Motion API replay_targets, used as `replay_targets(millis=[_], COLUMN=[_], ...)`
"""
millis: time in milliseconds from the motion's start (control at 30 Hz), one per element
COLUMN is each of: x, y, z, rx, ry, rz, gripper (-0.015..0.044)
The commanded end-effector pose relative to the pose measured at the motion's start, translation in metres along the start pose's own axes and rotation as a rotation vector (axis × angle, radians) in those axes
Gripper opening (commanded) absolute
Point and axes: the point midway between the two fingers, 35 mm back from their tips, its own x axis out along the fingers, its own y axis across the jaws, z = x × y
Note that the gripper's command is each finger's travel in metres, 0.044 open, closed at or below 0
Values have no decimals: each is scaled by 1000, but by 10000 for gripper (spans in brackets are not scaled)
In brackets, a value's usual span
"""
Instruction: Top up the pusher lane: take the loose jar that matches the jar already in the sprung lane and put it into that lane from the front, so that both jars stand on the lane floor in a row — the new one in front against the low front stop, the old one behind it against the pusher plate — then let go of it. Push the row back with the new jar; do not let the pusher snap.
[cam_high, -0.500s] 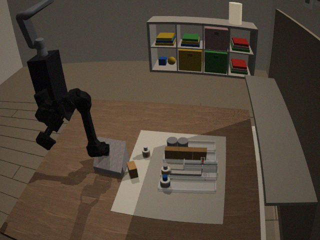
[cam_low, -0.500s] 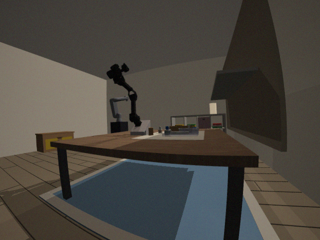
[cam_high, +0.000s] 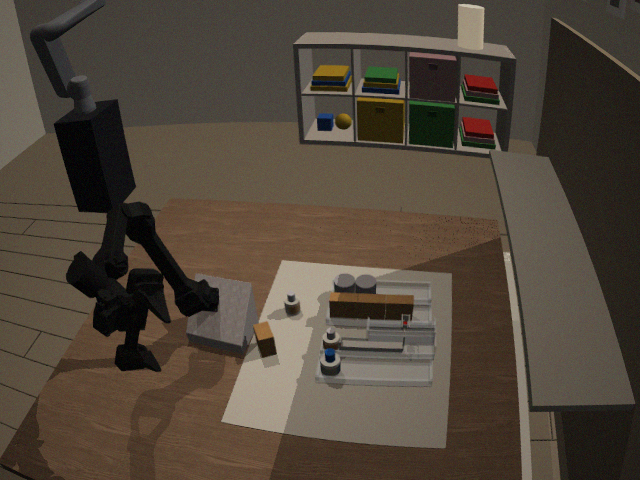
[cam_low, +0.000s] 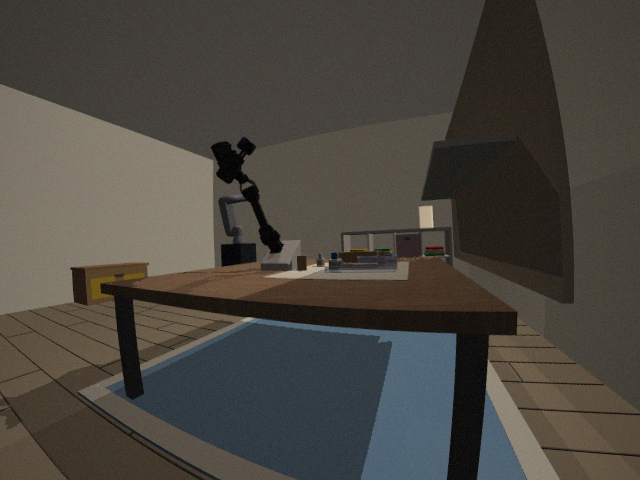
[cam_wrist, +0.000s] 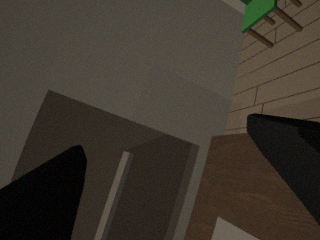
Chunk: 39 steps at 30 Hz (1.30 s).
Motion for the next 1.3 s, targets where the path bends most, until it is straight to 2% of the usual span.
replay_targets(millis=[0,133,333,633,933,1267], x=[35,64,90,87,33,-78], y=[-24,-37,-29,2,38,63], z=[-49,-104,-191,-322,-444,-546], rx=[114,234,310,321,181,-236], ry=[156,319,563,936,1314,1652], rz=[-15,-49,-67,-134,-240,-345], gripper=[440,440,440,440,440,440])
